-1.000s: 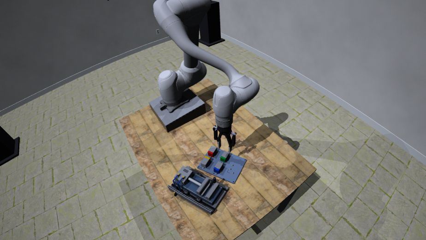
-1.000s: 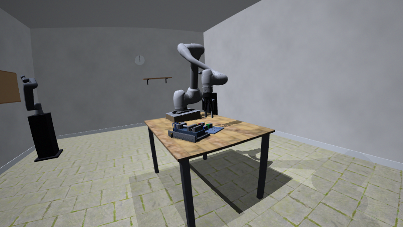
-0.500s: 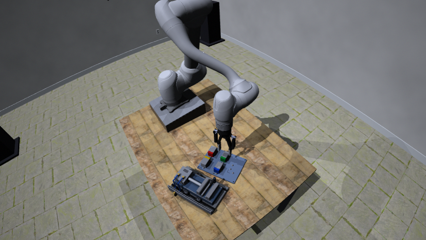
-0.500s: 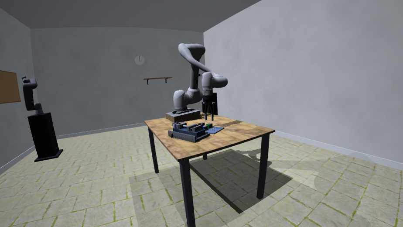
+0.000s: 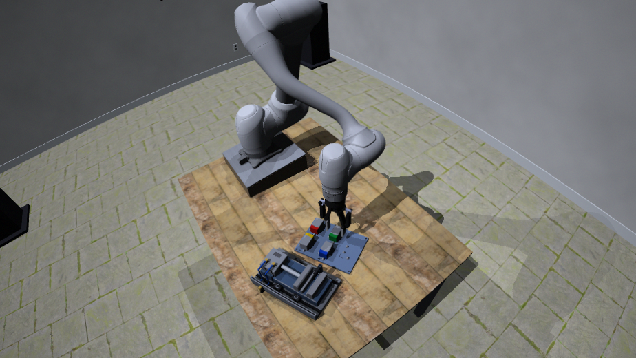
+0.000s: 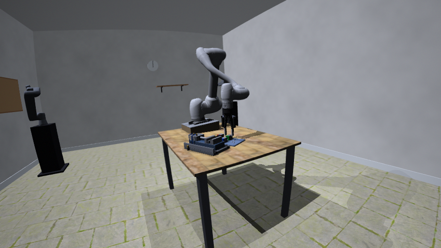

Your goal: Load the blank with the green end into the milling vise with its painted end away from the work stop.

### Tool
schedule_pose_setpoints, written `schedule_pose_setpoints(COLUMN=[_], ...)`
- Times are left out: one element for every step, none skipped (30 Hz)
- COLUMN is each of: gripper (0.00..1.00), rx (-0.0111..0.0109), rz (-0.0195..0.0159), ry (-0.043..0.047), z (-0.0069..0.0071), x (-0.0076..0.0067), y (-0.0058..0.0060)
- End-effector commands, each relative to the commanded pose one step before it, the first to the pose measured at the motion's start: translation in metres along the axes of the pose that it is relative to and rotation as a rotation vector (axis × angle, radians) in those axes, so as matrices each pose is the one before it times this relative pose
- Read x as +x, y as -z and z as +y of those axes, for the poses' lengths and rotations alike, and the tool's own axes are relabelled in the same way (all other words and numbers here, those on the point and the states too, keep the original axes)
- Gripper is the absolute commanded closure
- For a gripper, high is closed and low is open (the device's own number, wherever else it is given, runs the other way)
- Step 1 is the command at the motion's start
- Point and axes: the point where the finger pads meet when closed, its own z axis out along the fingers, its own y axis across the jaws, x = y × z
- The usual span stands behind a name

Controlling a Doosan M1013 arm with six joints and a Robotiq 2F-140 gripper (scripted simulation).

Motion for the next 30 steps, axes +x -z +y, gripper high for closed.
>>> schedule_pose_setpoints(gripper=[0.58,0.58,0.58,0.58,0.58,0.58,0.58,0.58,0.58,0.58,0.58,0.58,0.58,0.58,0.58,0.58,0.58,0.58,0.58,0.58,0.58,0.58,0.58,0.58,0.58,0.58,0.58,0.58,0.58,0.58], rx=[-0.00029,0.00000,0.00000,0.00000,0.00003,0.00000,0.00000,0.00000,0.00000,0.00000,0.00000,0.00000,0.00000,0.00000,0.00000,0.00000,0.00000,0.00000,0.00000,0.00000,0.00000,0.00000,0.00000,0.00000,0.00000,0.00000,0.00000,0.00000,0.00000,0.00000], rz=[0.00000,0.00000,0.00000,0.00000,0.00005,0.00000,0.00000,0.00000,0.00000,0.00000,0.00000,0.00000,0.00000,0.00000,0.00000,0.00000,0.00000,0.00000,0.00000,0.00000,0.00000,0.00000,0.00000,0.00000,0.00000,0.00000,0.00000,0.00000,0.00000,0.00000], ry=[0.00000,0.00000,0.00000,0.00000,0.00006,0.00000,0.00000,0.00000,0.00000,0.00000,0.00000,0.00000,0.00000,0.00000,0.00000,0.00000,0.00000,0.00000,0.00000,0.00000,0.00000,0.00001,0.00000,0.00000,0.00000,0.00000,0.00000,0.00000,0.00000,0.00000], z=[0.00011,-0.00001,0.00000,0.00000,-0.00012,0.00001,0.00001,0.00001,0.00001,0.00001,0.00001,0.00001,0.00001,0.00001,0.00001,0.00001,0.00001,0.00001,0.00001,0.00000,0.00000,-0.00002,0.00000,0.00000,0.00000,0.00000,0.00000,0.00000,0.00000,0.00000], x=[-0.00007,-0.00002,0.00000,0.00000,0.00007,-0.00001,-0.00001,-0.00001,-0.00001,-0.00001,-0.00001,-0.00001,-0.00001,-0.00001,-0.00001,-0.00001,-0.00001,-0.00001,-0.00001,0.00000,0.00000,0.00001,0.00000,0.00000,0.00000,0.00000,0.00000,0.00000,0.00000,0.00000], y=[-0.00960,-0.00300,0.00000,0.00000,0.00128,-0.00067,-0.00067,-0.00067,-0.00067,-0.00067,-0.00067,-0.00067,-0.00067,-0.00067,-0.00067,-0.00067,-0.00067,-0.00067,-0.00067,0.00000,0.00000,0.00079,0.00041,0.00041,0.00041,0.00041,0.00041,0.00041,0.00041,0.00041])
